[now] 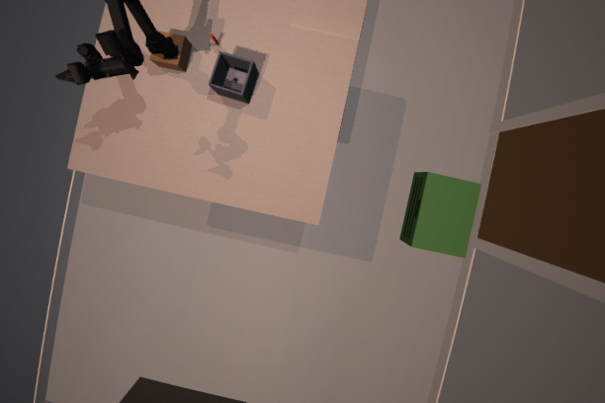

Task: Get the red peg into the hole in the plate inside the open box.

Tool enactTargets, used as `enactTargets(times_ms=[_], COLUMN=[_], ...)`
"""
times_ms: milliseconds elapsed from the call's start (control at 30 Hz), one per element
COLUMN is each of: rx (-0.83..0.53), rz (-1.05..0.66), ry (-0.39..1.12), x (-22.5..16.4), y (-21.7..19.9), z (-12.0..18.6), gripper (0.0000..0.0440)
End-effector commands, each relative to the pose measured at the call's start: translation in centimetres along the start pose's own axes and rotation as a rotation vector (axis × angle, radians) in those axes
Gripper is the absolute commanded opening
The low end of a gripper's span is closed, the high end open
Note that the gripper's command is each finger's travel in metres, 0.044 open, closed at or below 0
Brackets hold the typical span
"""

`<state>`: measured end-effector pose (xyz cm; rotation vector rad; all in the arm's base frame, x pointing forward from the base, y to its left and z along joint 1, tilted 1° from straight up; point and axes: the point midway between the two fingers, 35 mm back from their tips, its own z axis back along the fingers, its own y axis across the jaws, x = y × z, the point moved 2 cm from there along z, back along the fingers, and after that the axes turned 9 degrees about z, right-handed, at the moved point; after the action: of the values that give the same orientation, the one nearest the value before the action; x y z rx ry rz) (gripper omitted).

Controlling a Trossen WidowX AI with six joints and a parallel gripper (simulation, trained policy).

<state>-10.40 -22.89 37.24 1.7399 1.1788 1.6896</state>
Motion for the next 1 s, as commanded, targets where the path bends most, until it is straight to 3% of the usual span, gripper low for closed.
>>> enactTargets(times_ms=[0,67,967], rx=[0.0,0.013,0.483], rz=[0.006,0.015,-0.33], ry=[0.006,0.026,0.607], x=[-0.1,-0.5,0.5], y=[0.2,0.7,12.4], z=[0.1,0.4,11.7], gripper=[0.0418,0.044,0.044])
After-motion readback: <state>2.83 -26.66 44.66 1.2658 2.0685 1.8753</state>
